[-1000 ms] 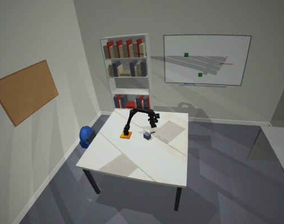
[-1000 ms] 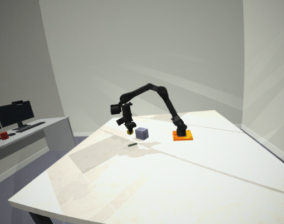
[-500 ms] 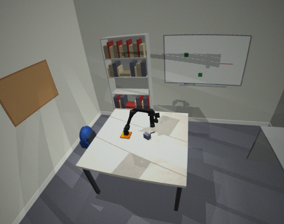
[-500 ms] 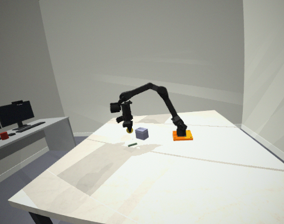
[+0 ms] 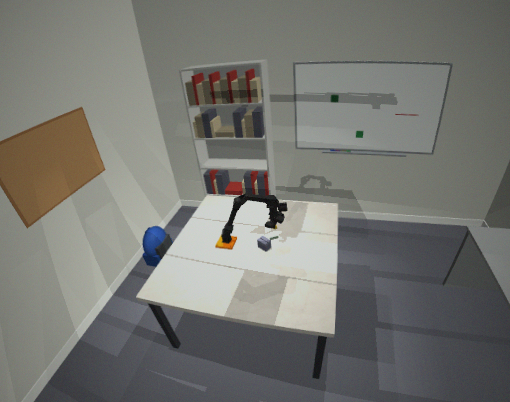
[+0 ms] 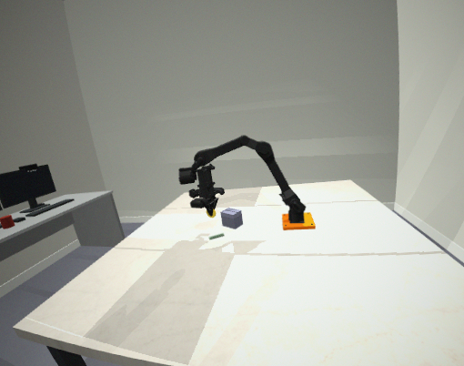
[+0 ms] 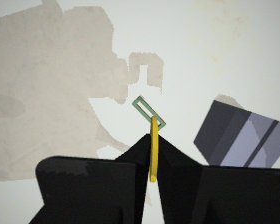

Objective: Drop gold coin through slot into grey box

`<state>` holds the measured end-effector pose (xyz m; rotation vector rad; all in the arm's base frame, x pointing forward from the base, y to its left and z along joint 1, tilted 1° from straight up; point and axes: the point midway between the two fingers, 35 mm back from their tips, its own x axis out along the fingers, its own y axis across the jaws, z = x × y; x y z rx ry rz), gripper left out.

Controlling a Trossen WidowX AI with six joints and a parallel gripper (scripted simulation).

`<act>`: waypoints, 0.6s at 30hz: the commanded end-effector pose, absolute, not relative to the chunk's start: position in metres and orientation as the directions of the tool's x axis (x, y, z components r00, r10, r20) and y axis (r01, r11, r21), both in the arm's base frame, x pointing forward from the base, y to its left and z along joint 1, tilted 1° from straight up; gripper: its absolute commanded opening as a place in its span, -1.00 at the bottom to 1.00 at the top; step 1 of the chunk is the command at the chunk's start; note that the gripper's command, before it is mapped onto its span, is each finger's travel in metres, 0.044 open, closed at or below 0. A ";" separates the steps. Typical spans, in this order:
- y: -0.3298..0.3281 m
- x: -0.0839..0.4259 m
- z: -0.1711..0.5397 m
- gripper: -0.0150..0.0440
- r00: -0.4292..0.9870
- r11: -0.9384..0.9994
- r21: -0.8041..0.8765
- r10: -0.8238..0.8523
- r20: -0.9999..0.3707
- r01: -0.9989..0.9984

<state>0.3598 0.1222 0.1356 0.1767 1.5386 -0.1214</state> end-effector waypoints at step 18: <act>0.108 0.359 0.137 -0.49 0.030 0.895 0.042 0.032 -0.999 0.444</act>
